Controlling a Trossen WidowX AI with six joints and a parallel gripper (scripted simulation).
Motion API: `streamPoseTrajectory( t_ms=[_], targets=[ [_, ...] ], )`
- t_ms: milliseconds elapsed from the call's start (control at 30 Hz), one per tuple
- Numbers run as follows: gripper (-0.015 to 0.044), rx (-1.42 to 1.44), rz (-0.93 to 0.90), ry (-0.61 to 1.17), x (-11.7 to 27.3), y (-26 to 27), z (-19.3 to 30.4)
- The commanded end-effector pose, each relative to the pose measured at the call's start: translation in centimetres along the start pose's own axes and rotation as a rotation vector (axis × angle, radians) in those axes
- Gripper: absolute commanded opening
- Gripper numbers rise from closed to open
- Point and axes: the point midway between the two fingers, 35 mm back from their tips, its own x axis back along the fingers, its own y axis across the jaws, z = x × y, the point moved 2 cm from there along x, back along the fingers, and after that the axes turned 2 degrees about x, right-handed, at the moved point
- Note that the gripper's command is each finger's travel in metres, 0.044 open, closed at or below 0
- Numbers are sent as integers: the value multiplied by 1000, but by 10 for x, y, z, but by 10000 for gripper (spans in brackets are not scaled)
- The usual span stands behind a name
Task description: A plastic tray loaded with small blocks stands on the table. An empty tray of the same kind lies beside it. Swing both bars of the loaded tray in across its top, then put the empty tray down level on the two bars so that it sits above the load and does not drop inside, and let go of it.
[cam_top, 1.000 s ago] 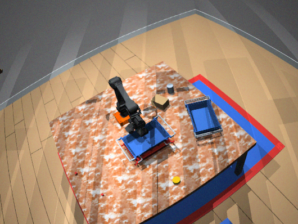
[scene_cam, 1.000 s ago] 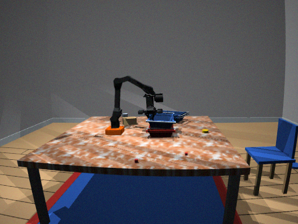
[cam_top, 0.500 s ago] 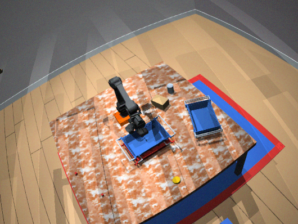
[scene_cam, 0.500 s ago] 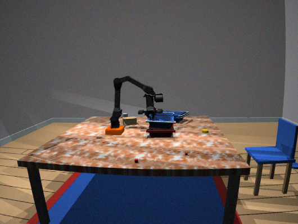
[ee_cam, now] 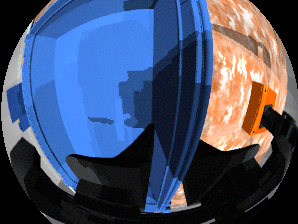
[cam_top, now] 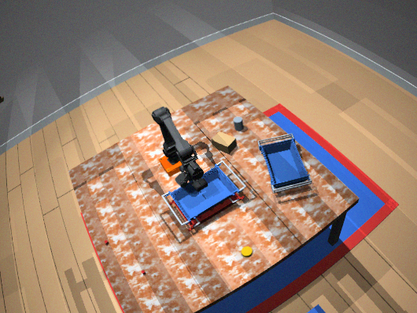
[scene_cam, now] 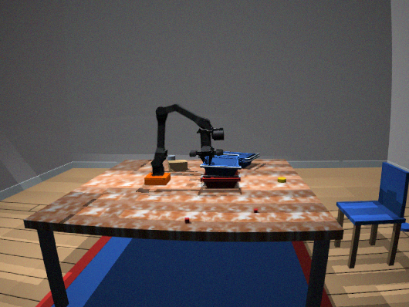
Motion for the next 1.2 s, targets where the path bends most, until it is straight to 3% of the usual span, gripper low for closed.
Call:
streamPoseTrajectory(
  t_ms=[0, 133, 1167],
  targets=[
    [0, -1, 26, 0, -5, -4, 0],
    [0, -1, 26, 0, -5, -4, 0],
    [440, -1, 25, 2, -5, -4, 0]
  ],
)
